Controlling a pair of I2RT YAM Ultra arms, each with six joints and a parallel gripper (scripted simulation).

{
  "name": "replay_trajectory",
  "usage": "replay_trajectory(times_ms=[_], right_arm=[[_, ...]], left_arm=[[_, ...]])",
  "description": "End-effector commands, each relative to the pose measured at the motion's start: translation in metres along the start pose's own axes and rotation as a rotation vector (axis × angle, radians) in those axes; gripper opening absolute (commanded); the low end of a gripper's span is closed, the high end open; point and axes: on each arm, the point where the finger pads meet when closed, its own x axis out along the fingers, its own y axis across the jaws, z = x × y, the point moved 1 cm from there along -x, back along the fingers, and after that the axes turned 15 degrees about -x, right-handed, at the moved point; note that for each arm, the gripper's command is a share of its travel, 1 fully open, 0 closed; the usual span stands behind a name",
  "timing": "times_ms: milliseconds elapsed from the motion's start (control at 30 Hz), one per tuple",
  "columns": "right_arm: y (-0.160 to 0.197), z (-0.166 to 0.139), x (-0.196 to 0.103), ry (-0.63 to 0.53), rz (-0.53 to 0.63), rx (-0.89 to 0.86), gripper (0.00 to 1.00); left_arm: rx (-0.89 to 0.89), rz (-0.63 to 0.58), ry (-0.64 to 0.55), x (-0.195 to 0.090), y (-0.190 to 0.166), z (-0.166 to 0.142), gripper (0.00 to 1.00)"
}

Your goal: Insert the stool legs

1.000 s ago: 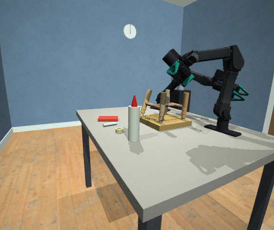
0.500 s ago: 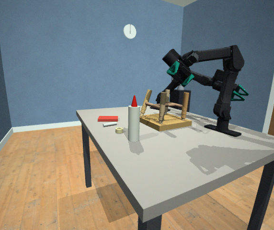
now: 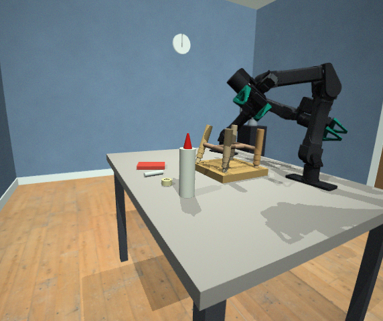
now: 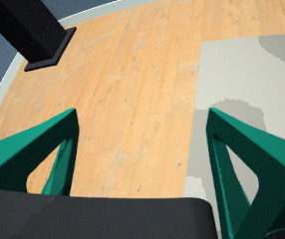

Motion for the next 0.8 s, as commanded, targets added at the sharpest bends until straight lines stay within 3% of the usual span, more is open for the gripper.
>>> replay_trajectory(times_ms=[0,367,633,767], right_arm=[[0.002,0.012,-0.005,-0.018,0.002,-0.007,0.69],[-0.001,0.016,-0.021,-0.038,0.004,-0.014,0.69],[-0.001,0.018,-0.043,-0.05,0.003,-0.018,0.69],[0.001,0.013,-0.065,-0.052,0.004,-0.018,0.69]], left_arm=[[-0.004,-0.007,-0.016,-0.002,-0.004,0.008,0.69],[0.006,0.012,0.093,-0.003,0.001,-0.014,0.69],[0.009,0.034,0.231,-0.006,0.005,-0.037,0.69],[0.007,0.054,0.363,-0.013,0.008,-0.059,0.69]])
